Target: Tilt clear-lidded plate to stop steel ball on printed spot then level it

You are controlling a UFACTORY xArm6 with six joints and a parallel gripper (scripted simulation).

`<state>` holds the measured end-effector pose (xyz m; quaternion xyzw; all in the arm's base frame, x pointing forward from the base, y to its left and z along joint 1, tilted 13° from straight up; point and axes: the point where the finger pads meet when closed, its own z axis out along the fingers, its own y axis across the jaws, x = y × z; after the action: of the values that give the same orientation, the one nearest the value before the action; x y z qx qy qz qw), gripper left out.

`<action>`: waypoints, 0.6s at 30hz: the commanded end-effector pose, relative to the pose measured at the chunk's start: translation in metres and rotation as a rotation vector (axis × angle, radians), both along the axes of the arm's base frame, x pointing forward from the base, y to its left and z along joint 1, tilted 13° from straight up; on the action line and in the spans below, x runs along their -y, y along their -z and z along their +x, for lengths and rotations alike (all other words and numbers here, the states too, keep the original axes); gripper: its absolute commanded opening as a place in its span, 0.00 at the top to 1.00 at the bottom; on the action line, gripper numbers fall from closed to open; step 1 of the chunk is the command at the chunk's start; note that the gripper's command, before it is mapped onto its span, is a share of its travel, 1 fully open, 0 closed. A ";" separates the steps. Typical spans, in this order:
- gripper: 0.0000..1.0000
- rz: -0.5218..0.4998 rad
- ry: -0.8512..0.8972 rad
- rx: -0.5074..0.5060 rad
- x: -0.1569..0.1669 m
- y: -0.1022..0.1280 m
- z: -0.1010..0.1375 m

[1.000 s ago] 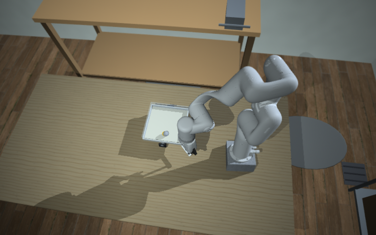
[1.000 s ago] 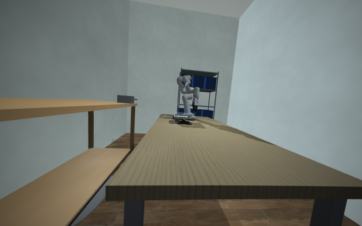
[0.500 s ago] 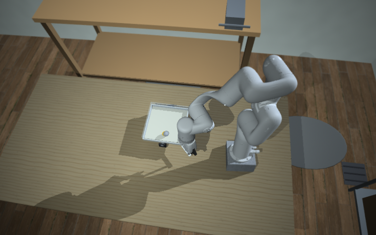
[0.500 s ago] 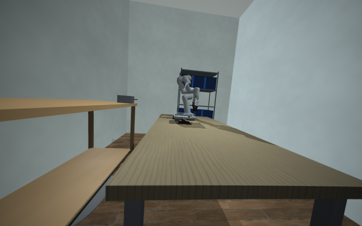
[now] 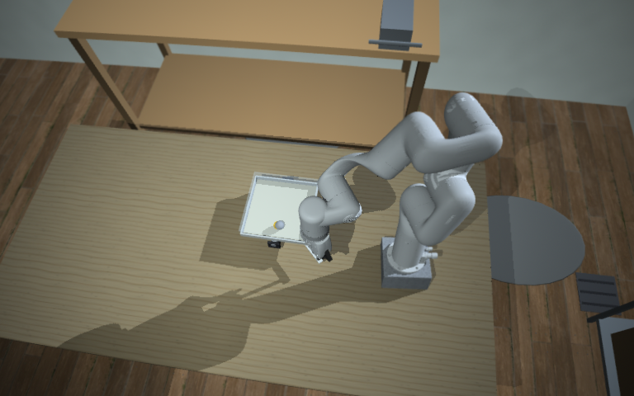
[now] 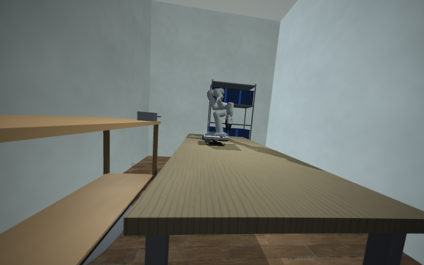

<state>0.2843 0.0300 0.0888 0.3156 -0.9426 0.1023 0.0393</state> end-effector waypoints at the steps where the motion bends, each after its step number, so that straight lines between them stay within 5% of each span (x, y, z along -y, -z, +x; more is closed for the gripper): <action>1: 1.00 0.000 0.000 0.002 0.000 -0.001 0.001; 18: 1.00 0.000 0.000 0.002 -0.001 0.001 0.002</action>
<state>0.2845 0.0307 0.0870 0.3154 -0.9425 0.1025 0.0404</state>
